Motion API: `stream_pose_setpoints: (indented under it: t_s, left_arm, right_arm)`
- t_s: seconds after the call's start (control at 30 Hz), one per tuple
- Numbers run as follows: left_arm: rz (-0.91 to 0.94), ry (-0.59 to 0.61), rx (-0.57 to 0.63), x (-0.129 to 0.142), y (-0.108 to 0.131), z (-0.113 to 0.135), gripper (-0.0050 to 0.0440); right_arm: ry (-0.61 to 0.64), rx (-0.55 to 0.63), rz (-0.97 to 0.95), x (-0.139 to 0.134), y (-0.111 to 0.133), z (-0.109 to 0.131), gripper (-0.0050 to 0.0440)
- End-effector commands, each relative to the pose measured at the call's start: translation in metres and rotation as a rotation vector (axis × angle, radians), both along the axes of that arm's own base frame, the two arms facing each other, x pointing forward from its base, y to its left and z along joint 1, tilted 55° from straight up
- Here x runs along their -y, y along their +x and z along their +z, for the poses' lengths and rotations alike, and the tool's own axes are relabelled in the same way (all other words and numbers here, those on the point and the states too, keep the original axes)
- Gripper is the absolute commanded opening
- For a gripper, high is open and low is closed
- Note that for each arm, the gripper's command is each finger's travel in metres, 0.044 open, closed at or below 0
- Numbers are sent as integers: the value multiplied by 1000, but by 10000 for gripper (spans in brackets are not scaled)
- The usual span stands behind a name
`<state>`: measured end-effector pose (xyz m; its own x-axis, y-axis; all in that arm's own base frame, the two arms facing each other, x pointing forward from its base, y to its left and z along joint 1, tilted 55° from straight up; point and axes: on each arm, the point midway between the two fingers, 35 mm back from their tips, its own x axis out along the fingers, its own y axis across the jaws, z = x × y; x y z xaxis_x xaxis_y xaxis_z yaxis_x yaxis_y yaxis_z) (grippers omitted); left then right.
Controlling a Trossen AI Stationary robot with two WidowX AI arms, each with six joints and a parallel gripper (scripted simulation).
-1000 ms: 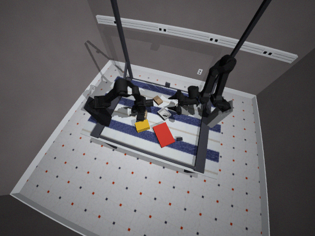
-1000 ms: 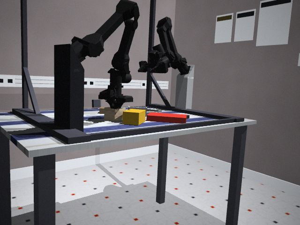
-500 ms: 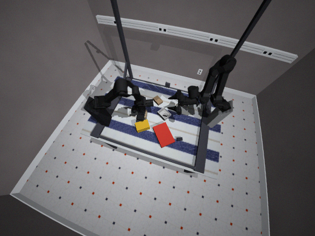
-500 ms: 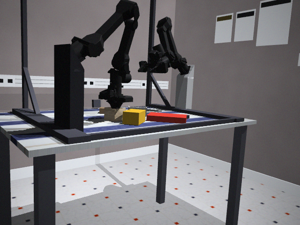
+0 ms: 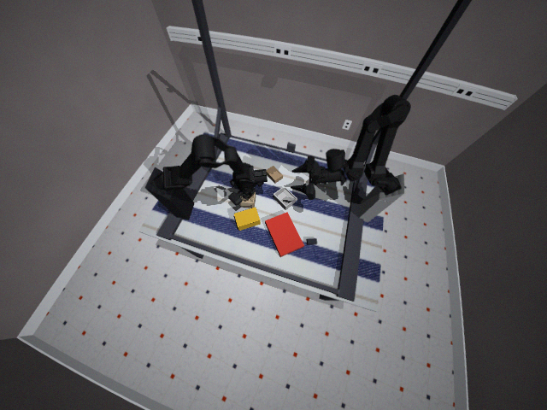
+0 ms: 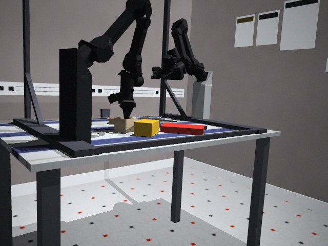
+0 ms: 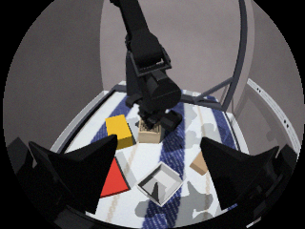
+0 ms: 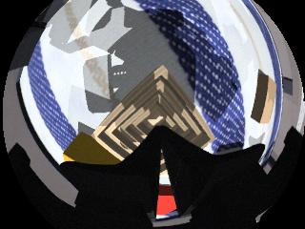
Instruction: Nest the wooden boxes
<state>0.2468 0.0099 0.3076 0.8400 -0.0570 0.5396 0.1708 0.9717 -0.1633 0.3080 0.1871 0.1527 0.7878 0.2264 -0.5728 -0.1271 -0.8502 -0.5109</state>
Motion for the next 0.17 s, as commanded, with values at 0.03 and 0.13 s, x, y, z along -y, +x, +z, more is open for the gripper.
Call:
stream_pose_setpoints:
  t_s: [0.03, 0.13]
  left_arm:
    - [2, 3, 13, -1, -2, 4, 400]
    - [2, 3, 13, -1, -2, 4, 400]
  right_arm:
    - [217, -38, -151, 0, -6, 16, -12]
    - [343, -74, -241, 1, -10, 19, -35]
